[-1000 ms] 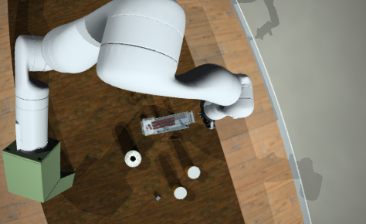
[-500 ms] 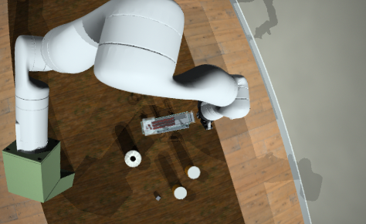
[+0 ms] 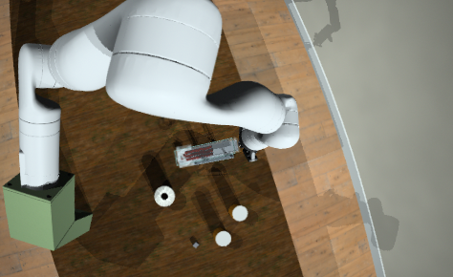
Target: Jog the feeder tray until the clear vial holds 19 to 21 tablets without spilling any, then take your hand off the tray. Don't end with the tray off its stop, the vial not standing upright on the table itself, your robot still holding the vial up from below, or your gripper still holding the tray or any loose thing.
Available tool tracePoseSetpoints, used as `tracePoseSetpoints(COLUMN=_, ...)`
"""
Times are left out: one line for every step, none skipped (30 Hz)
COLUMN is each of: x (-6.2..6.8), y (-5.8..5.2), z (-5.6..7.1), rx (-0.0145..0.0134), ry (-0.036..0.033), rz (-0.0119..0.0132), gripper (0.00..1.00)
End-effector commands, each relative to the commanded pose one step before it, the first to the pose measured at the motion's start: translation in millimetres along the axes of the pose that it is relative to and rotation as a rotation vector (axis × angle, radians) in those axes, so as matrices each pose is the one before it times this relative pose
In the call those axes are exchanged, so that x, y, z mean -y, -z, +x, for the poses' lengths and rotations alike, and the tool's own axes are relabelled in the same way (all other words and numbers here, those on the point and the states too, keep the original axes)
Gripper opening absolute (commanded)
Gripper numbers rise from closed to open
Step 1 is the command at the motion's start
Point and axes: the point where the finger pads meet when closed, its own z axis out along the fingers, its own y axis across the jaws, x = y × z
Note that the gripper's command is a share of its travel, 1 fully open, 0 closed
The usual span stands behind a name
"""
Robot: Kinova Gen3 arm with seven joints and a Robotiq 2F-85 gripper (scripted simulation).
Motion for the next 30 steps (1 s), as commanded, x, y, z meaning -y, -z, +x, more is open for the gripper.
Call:
tracePoseSetpoints(x=-0.23, y=-1.01, z=-3.71, rx=0.01252, ry=-0.00064, rz=0.00086, gripper=0.00)
tracePoseSetpoints(x=0.03, y=1.57, z=3.84, rx=0.00000, ry=0.00000, rz=0.00008, gripper=0.00)
tracePoseSetpoints(x=0.00, y=1.72, z=4.25, rx=0.00000, ry=0.00000, rz=0.00000, gripper=0.00)
tracePoseSetpoints(x=0.00, y=1.76, z=4.36, rx=0.00000, ry=0.00000, rz=0.00000, gripper=0.00)
tracePoseSetpoints(x=0.00, y=1.68, z=4.17, rx=0.00000, ry=0.00000, rz=0.00000, gripper=0.00)
tracePoseSetpoints(x=0.00, y=1.49, z=3.70, rx=0.00000, ry=0.00000, rz=0.00000, gripper=0.00)
tracePoseSetpoints(x=0.01, y=1.22, z=3.00, rx=0.00000, ry=0.00000, rz=0.00002, gripper=0.00)
tracePoseSetpoints(x=-0.01, y=0.87, z=2.17, rx=0.00000, ry=0.00000, rz=-0.00002, gripper=0.00)
tracePoseSetpoints(x=0.00, y=0.53, z=1.31, rx=0.00000, ry=0.00000, rz=0.00001, gripper=0.00)
tracePoseSetpoints(x=0.00, y=0.23, z=0.56, rx=0.00000, ry=0.00000, rz=0.00001, gripper=0.00)
tracePoseSetpoints(x=0.00, y=0.04, z=0.09, rx=0.00000, ry=0.00000, rz=0.00000, gripper=0.00)
tracePoseSetpoints(x=0.00, y=0.00, z=0.00, rx=0.00000, ry=0.00000, rz=0.00000, gripper=0.00)
tracePoseSetpoints(x=0.00, y=0.00, z=0.00, rx=0.00000, ry=0.00000, rz=0.00000, gripper=0.00)
tracePoseSetpoints(x=0.00, y=0.00, z=0.00, rx=0.00000, ry=0.00000, rz=0.00000, gripper=0.00)
tracePoseSetpoints(x=0.00, y=0.00, z=0.00, rx=0.00000, ry=0.00000, rz=0.00000, gripper=0.00)
tracePoseSetpoints(x=0.00, y=0.00, z=0.00, rx=0.00000, ry=0.00000, rz=0.00000, gripper=0.00)
tracePoseSetpoints(x=0.00, y=0.00, z=0.00, rx=0.00000, ry=0.00000, rz=0.00000, gripper=0.00)
tracePoseSetpoints(x=0.00, y=0.00, z=0.00, rx=0.00000, ry=0.00000, rz=0.00000, gripper=0.00)
tracePoseSetpoints(x=0.00, y=0.00, z=0.00, rx=0.00000, ry=0.00000, rz=0.00000, gripper=0.00)
tracePoseSetpoints(x=0.00, y=-0.02, z=-0.05, rx=0.00000, ry=0.00000, rz=0.00000, gripper=0.00)
tracePoseSetpoints(x=0.00, y=-0.13, z=-0.33, rx=0.00000, ry=0.00000, rz=-0.00001, gripper=0.00)
tracePoseSetpoints(x=0.00, y=-0.32, z=-0.80, rx=0.00000, ry=0.00000, rz=-0.00001, gripper=0.00)
tracePoseSetpoints(x=0.00, y=-0.55, z=-1.36, rx=0.00000, ry=0.00000, rz=0.00000, gripper=0.00)
tracePoseSetpoints(x=0.01, y=-0.78, z=-1.95, rx=0.00000, ry=0.00000, rz=0.00001, gripper=0.00)
tracePoseSetpoints(x=-0.01, y=-1.01, z=-2.49, rx=0.00000, ry=0.00000, rz=-0.00001, gripper=0.00)
tracePoseSetpoints(x=0.00, y=-1.19, z=-2.95, rx=0.00000, ry=0.00000, rz=0.00000, gripper=0.00)
tracePoseSetpoints(x=0.00, y=-1.32, z=-3.27, rx=0.00000, ry=0.00000, rz=0.00001, gripper=0.00)
tracePoseSetpoints(x=0.01, y=-1.39, z=-3.44, rx=0.00000, ry=0.00000, rz=0.00001, gripper=0.00)
tracePoseSetpoints(x=-0.01, y=-1.39, z=-3.44, rx=0.00000, ry=0.00000, rz=-0.00001, gripper=0.00)
tracePoseSetpoints(x=0.00, y=-1.32, z=-3.27, rx=0.00000, ry=0.00000, rz=-0.00001, gripper=0.00)
